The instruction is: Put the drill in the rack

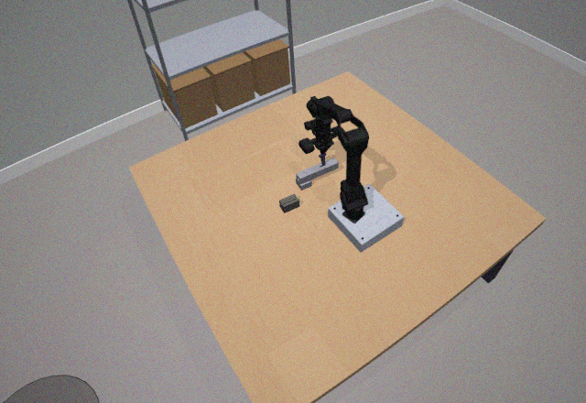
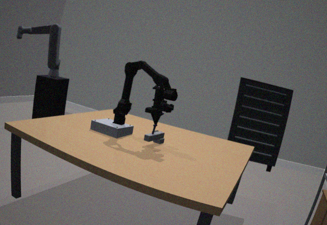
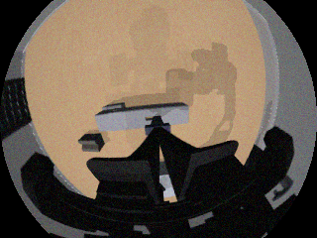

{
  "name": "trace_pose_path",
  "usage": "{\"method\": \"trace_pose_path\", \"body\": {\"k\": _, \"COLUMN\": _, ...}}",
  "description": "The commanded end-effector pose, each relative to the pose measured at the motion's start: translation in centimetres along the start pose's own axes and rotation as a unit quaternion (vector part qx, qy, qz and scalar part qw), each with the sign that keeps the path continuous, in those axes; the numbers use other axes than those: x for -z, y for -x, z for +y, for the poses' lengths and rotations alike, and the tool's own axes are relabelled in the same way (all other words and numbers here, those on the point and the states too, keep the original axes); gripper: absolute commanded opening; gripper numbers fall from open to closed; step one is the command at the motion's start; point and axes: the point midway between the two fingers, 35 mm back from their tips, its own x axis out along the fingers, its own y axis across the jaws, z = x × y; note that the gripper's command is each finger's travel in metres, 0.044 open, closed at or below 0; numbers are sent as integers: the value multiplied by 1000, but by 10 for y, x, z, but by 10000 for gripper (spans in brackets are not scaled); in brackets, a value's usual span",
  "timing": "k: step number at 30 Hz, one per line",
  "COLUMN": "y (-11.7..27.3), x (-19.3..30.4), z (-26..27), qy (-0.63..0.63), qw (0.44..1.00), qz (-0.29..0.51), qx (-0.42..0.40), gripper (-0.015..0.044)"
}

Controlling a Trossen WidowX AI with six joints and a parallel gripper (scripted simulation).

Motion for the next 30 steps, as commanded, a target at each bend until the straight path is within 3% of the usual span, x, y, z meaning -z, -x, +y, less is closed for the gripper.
{"method": "trace_pose_path", "body": {"k": 1, "y": -12, "x": 7, "z": -1, "qy": 1, "qw": 1000, "qz": 20, "qx": 0, "gripper": 0}}
{"method": "trace_pose_path", "body": {"k": 30, "y": -23, "x": 9, "z": -1, "qy": 1, "qw": 1000, "qz": 20, "qx": 0, "gripper": 0}}
